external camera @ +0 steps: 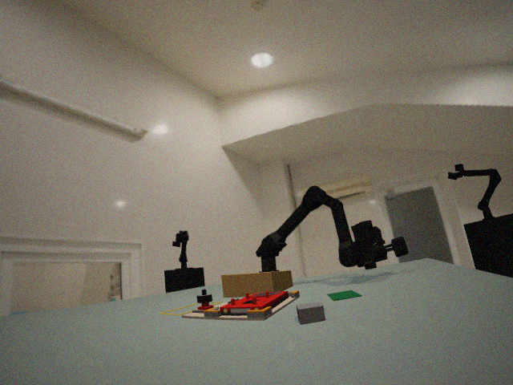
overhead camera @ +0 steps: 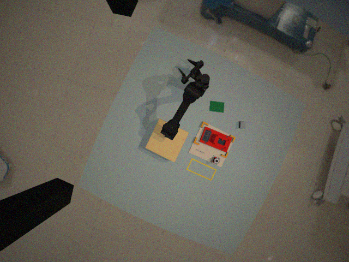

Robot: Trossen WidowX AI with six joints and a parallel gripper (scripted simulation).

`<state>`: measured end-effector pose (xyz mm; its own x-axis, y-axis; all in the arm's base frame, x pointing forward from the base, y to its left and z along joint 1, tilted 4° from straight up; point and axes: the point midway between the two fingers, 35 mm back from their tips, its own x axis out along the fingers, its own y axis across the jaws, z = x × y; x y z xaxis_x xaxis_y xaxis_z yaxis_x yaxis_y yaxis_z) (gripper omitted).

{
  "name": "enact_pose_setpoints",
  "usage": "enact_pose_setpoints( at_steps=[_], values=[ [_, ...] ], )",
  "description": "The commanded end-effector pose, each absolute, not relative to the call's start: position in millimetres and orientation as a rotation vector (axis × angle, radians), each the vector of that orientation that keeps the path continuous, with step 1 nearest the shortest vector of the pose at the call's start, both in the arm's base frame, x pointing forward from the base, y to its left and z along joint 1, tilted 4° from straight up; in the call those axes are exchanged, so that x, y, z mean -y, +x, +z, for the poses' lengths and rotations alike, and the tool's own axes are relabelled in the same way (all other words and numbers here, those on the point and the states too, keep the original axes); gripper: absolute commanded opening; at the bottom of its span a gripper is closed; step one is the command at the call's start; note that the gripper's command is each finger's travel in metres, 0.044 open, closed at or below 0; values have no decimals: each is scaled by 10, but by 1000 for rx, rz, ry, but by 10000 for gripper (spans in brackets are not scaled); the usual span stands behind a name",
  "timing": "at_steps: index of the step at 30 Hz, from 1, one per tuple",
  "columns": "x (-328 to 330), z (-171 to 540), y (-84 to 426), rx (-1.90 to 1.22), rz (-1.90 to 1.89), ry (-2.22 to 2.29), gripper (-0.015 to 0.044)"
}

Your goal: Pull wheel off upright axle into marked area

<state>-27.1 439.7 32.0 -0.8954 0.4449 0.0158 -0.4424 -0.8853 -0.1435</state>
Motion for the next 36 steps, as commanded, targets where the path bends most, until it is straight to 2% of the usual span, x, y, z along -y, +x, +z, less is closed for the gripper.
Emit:
enact_pose_setpoints(
  at_steps=[1, 4, 20, 36],
  values=[
    [-4402, 321, -254, 189, 2667, -23, 374],
    [-4468, 333, -14, 76, 2573, -11, 300],
    [-4614, 302, 1857, -335, 1960, -2, 300],
    [-3676, 172, 3534, -683, 1330, 12, 300]
  ],
)
